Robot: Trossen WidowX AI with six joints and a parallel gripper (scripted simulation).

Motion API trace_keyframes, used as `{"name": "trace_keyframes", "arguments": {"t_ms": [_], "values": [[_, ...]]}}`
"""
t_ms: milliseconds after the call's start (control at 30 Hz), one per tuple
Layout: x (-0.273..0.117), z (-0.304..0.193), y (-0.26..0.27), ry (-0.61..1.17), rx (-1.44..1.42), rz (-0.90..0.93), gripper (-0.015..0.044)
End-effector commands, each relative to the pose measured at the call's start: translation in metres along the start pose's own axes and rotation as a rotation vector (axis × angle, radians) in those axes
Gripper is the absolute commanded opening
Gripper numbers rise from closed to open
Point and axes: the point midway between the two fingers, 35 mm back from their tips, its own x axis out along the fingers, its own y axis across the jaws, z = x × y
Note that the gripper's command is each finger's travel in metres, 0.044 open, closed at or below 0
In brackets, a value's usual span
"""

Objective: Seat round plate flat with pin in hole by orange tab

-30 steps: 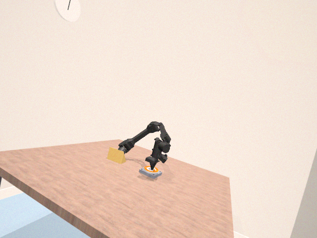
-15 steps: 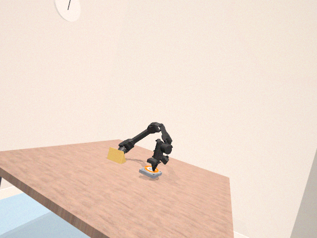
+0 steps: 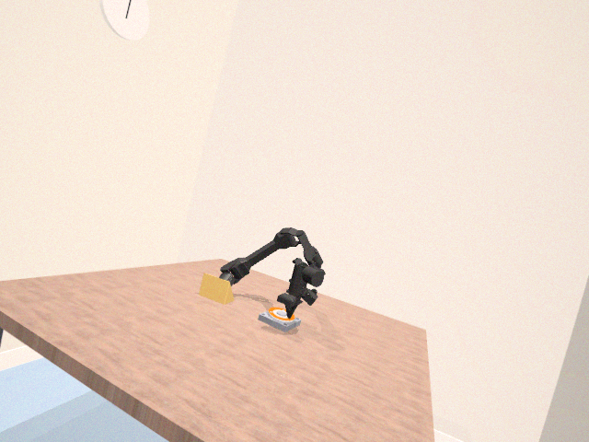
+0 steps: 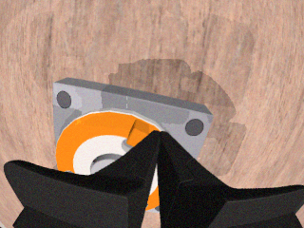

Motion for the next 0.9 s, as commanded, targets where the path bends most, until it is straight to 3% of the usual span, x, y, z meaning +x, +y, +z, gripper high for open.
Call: {"name": "trace_keyframes", "arguments": {"t_ms": [0, 867], "values": [[0.001, 0.003, 0.007, 0.001, -0.003, 0.008, 0.0000], [0.000, 0.008, 0.031, 0.001, -0.003, 0.009, 0.0000]]}}
